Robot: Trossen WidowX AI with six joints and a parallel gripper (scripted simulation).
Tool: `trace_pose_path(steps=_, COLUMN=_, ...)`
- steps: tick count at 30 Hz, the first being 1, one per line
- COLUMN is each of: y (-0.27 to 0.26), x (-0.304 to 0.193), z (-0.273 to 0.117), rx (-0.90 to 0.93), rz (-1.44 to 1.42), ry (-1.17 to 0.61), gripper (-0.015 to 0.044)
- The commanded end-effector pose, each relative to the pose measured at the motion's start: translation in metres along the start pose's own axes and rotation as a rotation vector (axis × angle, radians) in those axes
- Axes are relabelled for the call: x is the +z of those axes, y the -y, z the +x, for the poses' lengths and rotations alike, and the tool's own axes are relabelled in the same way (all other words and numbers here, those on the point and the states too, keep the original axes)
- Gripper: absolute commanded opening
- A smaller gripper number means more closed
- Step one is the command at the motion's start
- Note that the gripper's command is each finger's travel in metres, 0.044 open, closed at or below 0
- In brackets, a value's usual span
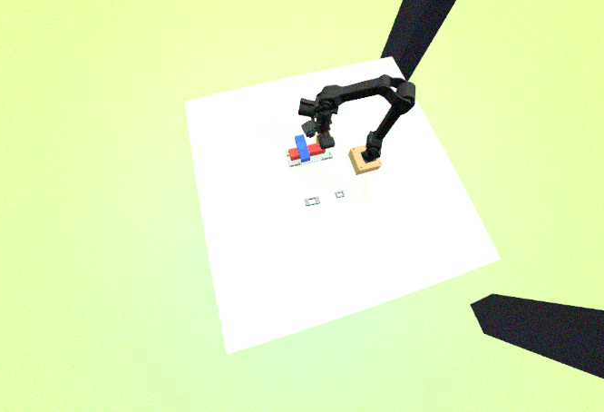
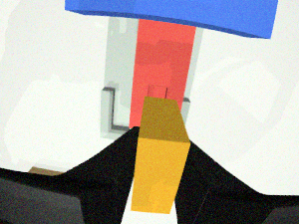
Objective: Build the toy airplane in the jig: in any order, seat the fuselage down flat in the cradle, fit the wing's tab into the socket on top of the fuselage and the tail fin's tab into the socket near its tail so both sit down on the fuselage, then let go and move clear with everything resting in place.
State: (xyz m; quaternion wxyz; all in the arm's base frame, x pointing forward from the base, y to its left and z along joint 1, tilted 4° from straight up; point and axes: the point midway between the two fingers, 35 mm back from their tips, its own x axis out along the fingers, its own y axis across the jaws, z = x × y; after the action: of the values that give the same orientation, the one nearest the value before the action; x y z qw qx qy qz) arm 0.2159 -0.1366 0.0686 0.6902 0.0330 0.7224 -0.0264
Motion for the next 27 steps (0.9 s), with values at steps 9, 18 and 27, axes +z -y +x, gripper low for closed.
trace_pose_path(steps=9, y=0.0012, x=-0.0007, z=0.0020, rx=-0.002, rz=-0.003, ry=-0.008, gripper=0.0066)
trace_pose_path(steps=18, y=0.0012, x=-0.0007, z=0.0020, rx=-0.002, rz=-0.003, ry=-0.008, gripper=0.0066)
trace_pose_path(steps=27, y=0.0023, x=-0.0009, z=0.0105, rx=-0.002, rz=-0.003, ry=-0.008, gripper=0.0066)
